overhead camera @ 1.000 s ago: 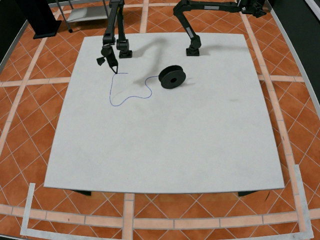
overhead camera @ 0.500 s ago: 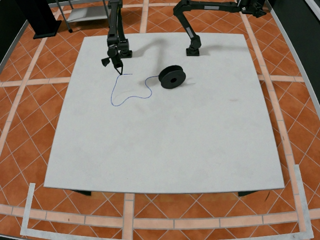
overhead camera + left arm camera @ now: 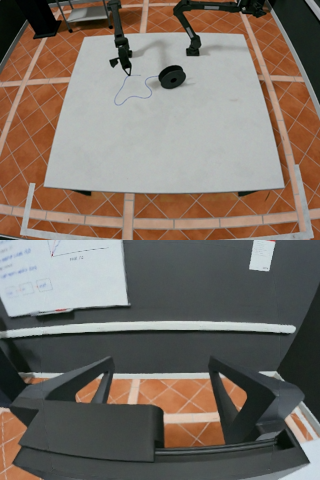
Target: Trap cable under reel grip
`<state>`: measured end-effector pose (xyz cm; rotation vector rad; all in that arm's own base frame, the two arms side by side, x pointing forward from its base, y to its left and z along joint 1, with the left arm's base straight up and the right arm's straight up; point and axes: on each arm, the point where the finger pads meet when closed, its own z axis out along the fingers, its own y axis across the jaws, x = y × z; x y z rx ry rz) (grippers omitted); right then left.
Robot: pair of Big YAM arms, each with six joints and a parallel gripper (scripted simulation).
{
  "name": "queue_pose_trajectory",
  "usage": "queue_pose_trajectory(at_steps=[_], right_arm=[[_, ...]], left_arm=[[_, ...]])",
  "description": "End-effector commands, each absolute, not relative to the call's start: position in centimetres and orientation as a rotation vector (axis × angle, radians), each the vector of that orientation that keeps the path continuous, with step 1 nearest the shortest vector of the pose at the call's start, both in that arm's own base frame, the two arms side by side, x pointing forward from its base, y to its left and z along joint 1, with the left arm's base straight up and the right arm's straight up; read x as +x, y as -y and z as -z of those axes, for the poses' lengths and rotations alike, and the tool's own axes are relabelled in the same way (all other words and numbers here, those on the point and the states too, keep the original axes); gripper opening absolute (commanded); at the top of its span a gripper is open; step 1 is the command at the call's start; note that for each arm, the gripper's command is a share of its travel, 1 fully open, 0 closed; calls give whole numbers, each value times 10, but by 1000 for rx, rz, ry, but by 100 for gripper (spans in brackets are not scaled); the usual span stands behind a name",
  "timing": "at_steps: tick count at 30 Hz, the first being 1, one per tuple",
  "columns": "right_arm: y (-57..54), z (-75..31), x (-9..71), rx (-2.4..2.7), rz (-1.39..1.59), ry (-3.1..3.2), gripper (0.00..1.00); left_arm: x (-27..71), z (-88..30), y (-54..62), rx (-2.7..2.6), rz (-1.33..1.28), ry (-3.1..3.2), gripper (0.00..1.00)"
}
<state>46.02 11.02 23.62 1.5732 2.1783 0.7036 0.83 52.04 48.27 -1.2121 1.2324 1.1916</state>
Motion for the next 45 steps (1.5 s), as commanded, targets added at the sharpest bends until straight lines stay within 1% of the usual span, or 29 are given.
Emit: queue_pose_trajectory(at_steps=[1, 9, 32, 41, 45], right_arm=[[-139, -285, 491, 1523, -807, -2108, 0], [-169, -287, 497, 1531, -800, -2113, 0], [-163, -304, 495, 1503, -832, -2080, 0], [-155, -274, 485, 1557, -790, -2088, 0], [-166, -278, 482, 1553, -801, -2079, 0]], left_arm=[[1, -502, -517, -1194, -1212, -1188, 100], [1, -502, -517, -1194, -1212, -1188, 100], [1, -502, -517, -1194, -1212, -1188, 100], [1, -502, -517, -1194, -1212, -1188, 100], [1, -502, -517, -1194, -1212, -1188, 100]])
